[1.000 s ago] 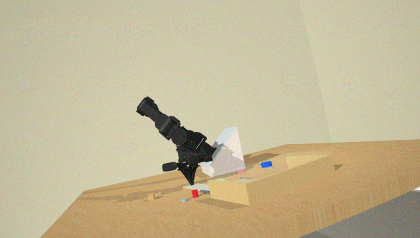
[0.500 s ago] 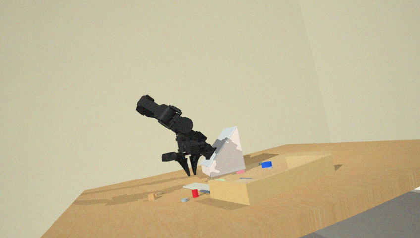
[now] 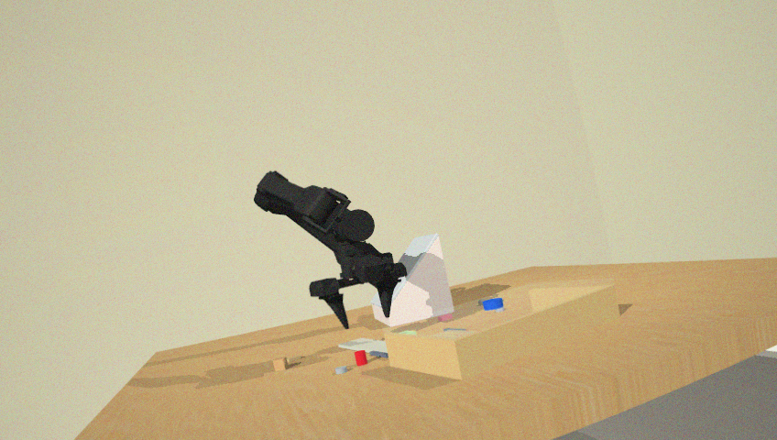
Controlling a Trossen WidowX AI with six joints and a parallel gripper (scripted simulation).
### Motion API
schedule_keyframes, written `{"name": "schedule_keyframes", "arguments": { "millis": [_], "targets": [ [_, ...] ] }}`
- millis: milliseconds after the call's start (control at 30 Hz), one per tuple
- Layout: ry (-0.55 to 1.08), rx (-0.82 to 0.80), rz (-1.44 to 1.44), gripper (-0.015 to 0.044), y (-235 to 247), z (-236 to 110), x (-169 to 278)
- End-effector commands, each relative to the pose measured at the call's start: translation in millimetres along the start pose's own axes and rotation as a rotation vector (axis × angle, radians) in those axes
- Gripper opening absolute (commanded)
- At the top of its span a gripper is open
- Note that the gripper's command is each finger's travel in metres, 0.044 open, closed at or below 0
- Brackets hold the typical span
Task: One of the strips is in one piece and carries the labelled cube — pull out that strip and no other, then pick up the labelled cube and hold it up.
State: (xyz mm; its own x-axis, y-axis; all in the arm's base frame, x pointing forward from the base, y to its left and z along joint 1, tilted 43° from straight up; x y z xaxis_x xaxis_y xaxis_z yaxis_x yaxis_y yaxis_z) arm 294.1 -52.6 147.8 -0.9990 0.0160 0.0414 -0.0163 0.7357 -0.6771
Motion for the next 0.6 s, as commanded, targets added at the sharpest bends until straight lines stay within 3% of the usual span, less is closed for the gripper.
{"name": "schedule_keyframes", "arguments": {
  "millis": [0, 567],
  "targets": [
    [-0.005, 0.004, 0.006, 0.0440, 2.5, -2.4, -14.4],
    [-0.007, 0.003, 0.009, 0.0440, 12.9, -9.0, -74.3]
  ]
}}
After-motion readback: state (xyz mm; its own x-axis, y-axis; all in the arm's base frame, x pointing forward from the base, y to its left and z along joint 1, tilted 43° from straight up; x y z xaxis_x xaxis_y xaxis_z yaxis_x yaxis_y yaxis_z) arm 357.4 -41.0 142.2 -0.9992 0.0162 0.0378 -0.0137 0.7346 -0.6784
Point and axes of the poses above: the point midway between the two fingers, 35 mm back from their tips, its own z axis out along the fingers, its own y axis across the jaws, x = y × z, the point moved 9 cm from there along -z, back along the fingers, and after that the axes turned 12 degrees about z, right-handed, at the moved point
